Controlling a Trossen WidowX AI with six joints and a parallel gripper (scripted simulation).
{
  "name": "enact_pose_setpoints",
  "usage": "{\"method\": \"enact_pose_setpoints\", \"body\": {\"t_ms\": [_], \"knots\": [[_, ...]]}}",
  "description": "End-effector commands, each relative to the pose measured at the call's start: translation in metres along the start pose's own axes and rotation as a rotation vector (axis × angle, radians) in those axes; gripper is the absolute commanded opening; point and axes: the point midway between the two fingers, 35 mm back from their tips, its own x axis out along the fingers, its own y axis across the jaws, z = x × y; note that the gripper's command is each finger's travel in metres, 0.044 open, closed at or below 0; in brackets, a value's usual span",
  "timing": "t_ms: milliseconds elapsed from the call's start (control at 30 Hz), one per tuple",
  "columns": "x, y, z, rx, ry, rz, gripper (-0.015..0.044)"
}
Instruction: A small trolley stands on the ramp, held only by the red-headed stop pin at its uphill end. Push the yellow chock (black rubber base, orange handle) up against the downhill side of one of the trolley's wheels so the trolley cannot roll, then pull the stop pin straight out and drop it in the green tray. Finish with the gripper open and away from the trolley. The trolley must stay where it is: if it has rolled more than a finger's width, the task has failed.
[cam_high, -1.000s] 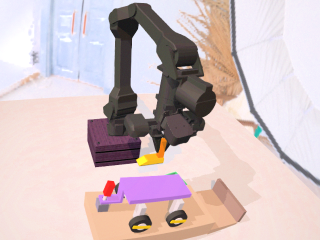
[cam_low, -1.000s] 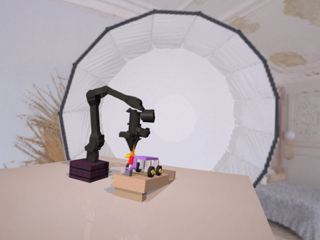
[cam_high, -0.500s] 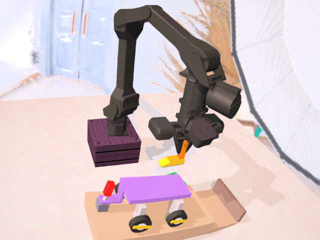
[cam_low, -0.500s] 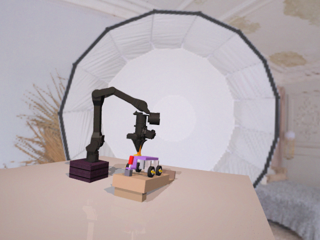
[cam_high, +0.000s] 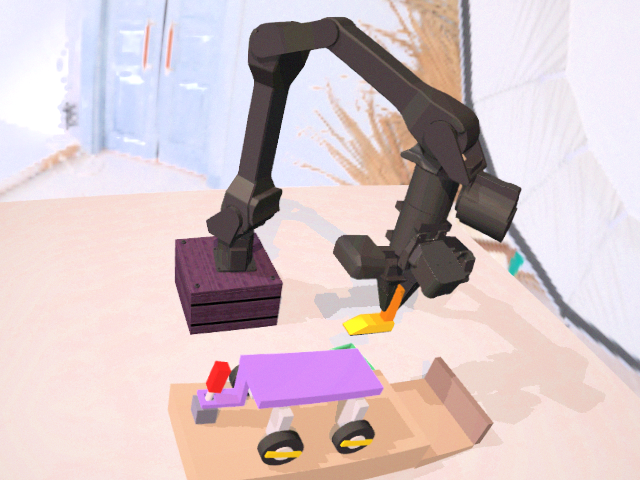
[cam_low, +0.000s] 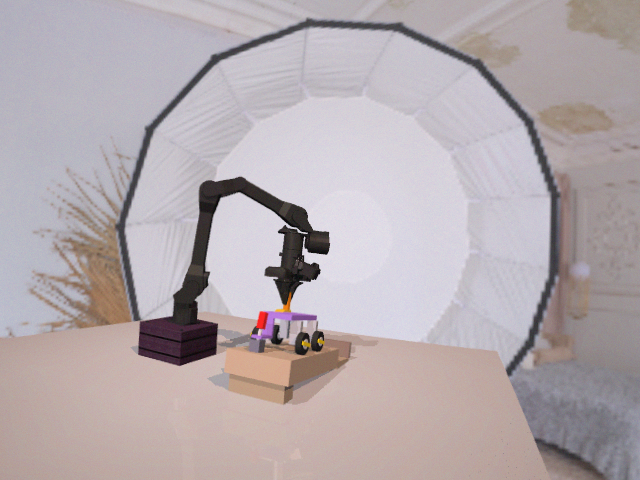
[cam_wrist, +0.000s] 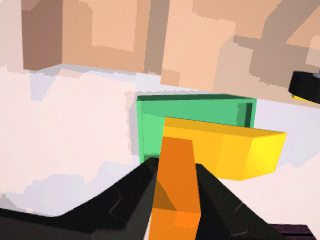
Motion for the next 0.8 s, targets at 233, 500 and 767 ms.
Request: {"method": "enact_pose_setpoints", "body": {"t_ms": [233, 500, 767], "knots": [[0.003, 0.003, 0.017, 0.005, -0.002, -0.033, 0.0000], [0.006, 0.004, 0.032, 0.005, -0.004, -0.033, 0.0000], [0.021, 0.005, 0.031, 0.005, -0.004, -0.033, 0.0000]]}}
